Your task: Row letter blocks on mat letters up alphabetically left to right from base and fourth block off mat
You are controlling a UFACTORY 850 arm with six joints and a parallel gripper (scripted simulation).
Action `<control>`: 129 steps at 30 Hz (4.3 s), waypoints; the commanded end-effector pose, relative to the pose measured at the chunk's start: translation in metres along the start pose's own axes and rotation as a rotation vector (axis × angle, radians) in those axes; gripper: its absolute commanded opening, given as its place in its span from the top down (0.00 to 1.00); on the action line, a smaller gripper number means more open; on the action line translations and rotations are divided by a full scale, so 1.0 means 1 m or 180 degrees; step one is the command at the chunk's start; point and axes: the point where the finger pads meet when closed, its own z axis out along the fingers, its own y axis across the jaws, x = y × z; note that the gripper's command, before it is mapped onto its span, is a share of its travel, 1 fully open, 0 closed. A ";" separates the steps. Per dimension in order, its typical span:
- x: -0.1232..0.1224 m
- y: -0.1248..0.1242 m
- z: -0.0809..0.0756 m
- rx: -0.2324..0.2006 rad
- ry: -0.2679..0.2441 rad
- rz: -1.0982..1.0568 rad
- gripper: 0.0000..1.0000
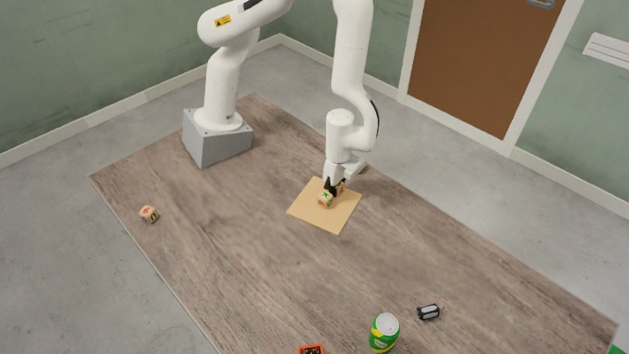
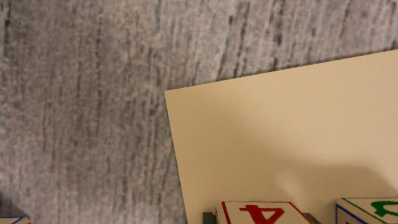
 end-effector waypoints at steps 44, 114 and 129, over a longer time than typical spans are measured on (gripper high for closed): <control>0.001 0.000 0.001 0.0002 0.0013 -0.0002 0.59; 0.001 0.000 0.004 0.0002 0.0013 -0.0002 0.38; 0.001 0.000 -0.006 0.0002 0.0013 -0.0002 0.38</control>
